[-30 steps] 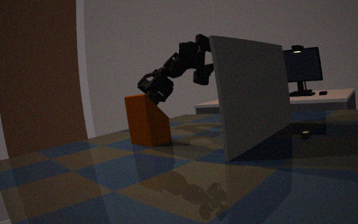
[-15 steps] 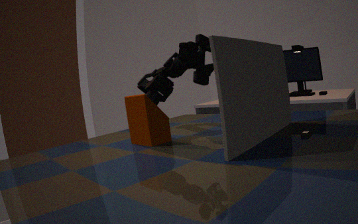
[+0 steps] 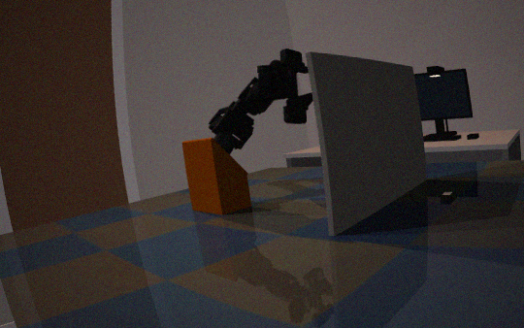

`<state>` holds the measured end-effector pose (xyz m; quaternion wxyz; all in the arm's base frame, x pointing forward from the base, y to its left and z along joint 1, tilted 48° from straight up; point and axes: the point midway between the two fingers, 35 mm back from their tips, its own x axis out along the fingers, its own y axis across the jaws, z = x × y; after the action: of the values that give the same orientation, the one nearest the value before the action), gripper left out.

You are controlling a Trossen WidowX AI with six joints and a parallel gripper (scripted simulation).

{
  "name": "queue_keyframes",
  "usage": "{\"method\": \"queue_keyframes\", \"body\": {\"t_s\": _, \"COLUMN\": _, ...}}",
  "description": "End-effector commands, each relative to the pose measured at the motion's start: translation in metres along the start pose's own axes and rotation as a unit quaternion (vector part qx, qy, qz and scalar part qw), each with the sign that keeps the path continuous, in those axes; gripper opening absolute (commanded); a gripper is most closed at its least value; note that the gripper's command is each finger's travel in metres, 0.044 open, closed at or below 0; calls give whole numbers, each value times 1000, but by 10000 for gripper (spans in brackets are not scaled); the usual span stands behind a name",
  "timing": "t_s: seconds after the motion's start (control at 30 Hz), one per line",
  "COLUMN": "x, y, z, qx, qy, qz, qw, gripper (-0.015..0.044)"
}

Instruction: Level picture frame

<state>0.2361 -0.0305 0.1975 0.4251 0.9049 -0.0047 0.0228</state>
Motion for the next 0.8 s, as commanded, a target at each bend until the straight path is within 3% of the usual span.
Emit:
{"method": "queue_keyframes", "body": {"t_s": 0.0, "x": 0, "y": -1, "z": 0, "qx": 4, "qy": 1, "qz": -2, "qw": 1000, "gripper": 260}}
{"method": "queue_keyframes", "body": {"t_s": 0.47, "x": 1, "y": -1, "z": 0, "qx": 4, "qy": 1, "qz": -2, "qw": 1000, "gripper": 260}}
{"method": "queue_keyframes", "body": {"t_s": 0.77, "x": 33, "y": -9, "z": -2, "qx": 4, "qy": 2, "qz": 0, "qw": 1000, "gripper": 260}}
